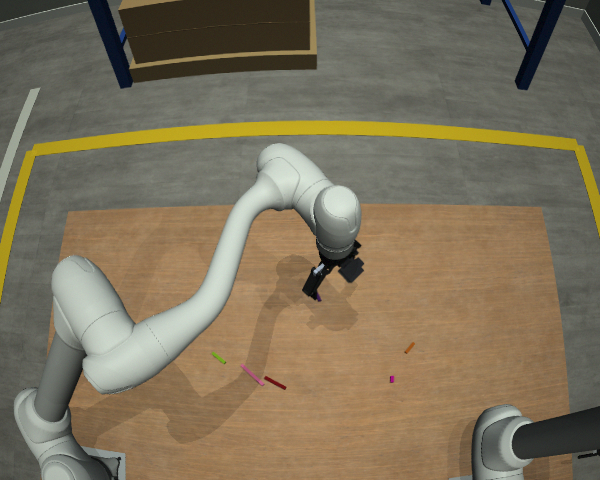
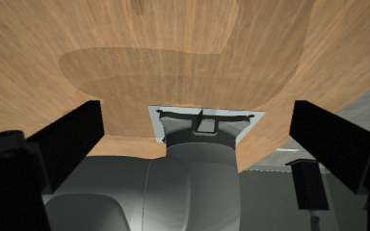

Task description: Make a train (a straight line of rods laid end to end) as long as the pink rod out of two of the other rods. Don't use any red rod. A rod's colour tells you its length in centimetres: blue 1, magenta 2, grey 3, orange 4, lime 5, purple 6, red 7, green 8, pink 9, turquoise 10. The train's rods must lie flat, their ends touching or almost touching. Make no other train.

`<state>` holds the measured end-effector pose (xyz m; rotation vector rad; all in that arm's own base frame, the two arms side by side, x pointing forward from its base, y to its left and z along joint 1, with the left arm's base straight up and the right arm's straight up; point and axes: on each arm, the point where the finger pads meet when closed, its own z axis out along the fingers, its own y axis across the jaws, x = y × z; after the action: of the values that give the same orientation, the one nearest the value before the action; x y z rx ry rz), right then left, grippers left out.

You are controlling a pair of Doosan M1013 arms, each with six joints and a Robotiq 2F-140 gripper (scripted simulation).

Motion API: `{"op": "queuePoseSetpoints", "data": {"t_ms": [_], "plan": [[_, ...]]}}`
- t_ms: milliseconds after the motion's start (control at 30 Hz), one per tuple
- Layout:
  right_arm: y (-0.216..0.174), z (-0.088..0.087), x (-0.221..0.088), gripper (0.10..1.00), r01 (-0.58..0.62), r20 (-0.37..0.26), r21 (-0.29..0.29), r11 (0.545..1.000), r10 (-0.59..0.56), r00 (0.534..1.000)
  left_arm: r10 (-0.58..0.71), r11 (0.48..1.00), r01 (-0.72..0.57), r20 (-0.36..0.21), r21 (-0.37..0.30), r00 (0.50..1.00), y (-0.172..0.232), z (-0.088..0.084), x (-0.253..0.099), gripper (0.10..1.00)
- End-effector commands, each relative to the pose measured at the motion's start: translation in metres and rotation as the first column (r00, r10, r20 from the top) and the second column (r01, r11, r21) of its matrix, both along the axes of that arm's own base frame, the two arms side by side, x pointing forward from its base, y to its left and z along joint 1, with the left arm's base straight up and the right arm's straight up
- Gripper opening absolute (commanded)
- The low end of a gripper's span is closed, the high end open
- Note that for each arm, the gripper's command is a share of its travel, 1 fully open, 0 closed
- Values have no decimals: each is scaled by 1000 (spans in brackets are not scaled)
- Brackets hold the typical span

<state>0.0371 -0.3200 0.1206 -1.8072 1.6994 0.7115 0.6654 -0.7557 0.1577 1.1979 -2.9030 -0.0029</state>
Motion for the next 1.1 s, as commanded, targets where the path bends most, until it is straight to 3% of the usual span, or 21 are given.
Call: {"op": "queuePoseSetpoints", "data": {"t_ms": [0,567,767,1000,1067], "plan": [[0,0,0,1000,0,0,-1,1000,0,1000,0,1000,0,2,-1,1000,0,2,0,1000],[0,0,0,1000,0,0,-1,1000,0,1000,7,1000,-7,2,-1,1000,-3,2,-1,1000],[0,0,0,1000,0,0,-1,1000,0,1000,169,986,-169,2,-1,986,-59,3,-42,1000],[0,0,0,1000,0,0,-1,1000,0,1000,353,936,-353,2,-1,936,-120,3,-97,1000],[0,0,0,1000,0,0,-1,1000,0,1000,353,936,-353,2,-1,936,-120,3,-97,1000]]}}
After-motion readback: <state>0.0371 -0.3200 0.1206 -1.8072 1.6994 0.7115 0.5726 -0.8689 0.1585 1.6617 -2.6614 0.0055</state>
